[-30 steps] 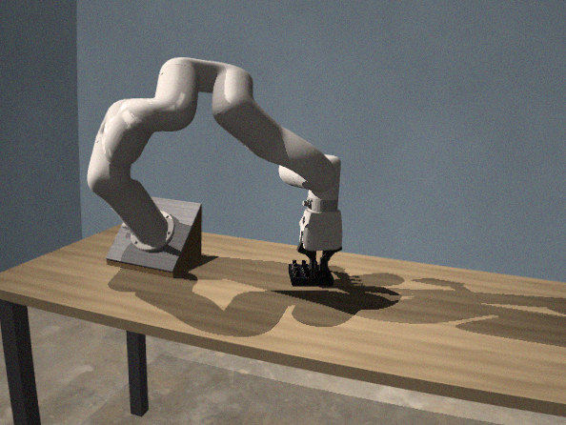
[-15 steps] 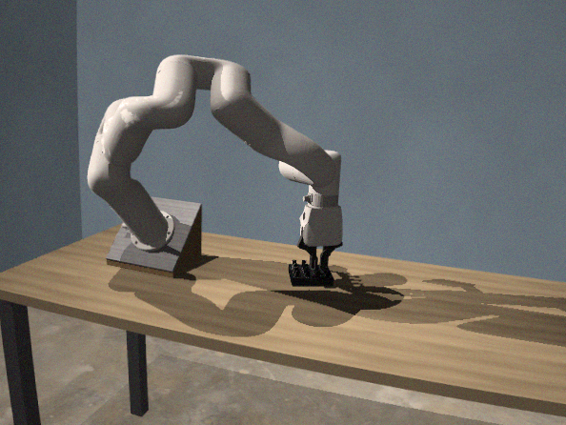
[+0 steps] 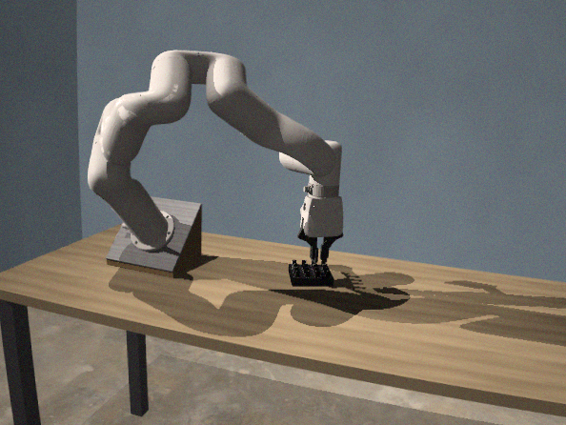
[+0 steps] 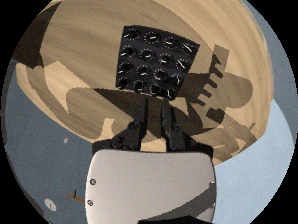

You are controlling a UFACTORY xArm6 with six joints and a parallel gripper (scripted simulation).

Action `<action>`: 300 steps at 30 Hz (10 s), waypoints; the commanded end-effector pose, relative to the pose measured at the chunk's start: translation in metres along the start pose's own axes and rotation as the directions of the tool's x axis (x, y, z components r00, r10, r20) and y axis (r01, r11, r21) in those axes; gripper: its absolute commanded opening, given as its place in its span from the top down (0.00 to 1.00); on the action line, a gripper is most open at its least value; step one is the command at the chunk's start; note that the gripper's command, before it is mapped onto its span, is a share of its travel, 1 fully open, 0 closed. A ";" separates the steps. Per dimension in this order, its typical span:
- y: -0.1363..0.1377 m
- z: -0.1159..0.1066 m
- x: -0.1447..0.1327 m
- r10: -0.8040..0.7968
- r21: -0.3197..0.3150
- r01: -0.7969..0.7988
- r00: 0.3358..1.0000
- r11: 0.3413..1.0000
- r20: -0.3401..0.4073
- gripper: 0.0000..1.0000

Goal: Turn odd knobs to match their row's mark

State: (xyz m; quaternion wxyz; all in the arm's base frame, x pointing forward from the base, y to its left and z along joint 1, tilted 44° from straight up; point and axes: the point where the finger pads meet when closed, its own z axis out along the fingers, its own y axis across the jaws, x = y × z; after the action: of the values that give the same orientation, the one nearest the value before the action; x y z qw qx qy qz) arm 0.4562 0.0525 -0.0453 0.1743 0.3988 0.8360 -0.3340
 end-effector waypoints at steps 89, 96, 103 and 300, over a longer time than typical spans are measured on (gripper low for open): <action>0.033 -0.023 0.019 0.999 0.000 -0.999 0.037 0.037 -0.004 0.81; 0.033 -0.023 0.019 0.999 0.000 -0.999 0.037 0.037 -0.004 0.81; 0.033 -0.023 0.019 0.999 0.000 -0.999 0.037 0.037 -0.004 0.81; 0.033 0.034 0.019 0.999 -0.001 -0.999 0.036 0.036 -0.004 0.92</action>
State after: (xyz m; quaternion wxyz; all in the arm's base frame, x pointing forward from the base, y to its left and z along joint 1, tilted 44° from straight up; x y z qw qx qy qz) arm 0.4697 0.0535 -0.0953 0.3573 0.8672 0.3254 -0.1197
